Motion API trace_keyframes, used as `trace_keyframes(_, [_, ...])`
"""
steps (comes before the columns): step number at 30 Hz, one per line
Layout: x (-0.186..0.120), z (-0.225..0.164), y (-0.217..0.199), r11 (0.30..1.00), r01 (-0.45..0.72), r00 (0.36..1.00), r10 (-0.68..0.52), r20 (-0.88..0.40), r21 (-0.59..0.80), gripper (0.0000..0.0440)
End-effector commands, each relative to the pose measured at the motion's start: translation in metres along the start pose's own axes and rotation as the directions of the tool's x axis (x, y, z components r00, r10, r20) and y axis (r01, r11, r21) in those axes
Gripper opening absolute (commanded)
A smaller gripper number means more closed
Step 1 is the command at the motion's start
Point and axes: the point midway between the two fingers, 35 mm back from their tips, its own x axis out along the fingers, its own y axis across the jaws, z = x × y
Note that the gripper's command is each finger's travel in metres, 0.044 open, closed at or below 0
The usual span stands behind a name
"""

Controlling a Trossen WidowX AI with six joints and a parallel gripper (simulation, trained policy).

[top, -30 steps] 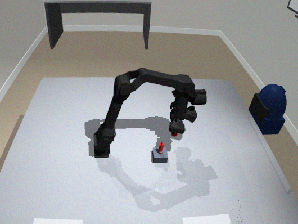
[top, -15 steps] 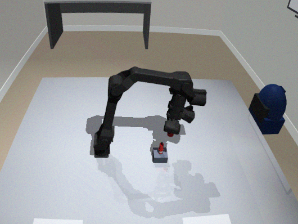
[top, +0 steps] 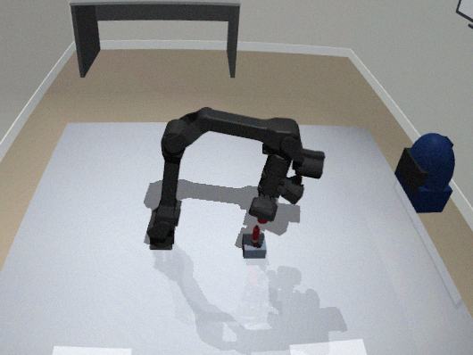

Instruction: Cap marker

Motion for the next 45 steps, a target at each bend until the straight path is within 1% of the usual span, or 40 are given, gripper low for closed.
trace_keyframes(1, [0.003, -0.006, -0.003, 1.000, -0.007, 1.000, 0.007, -0.019, 0.001, 0.0000])
trace_keyframes(19, [0.028, -0.009, -0.005, 1.000, -0.008, 0.999, 0.008, -0.048, 0.012, 0.0000])
trace_keyframes(34, [0.063, -0.009, -0.006, 1.000, -0.020, 0.996, 0.019, -0.088, -0.017, 0.0000])
trace_keyframes(45, [0.084, -0.007, -0.006, 0.998, -0.023, 0.996, 0.019, -0.084, -0.057, 0.0003])
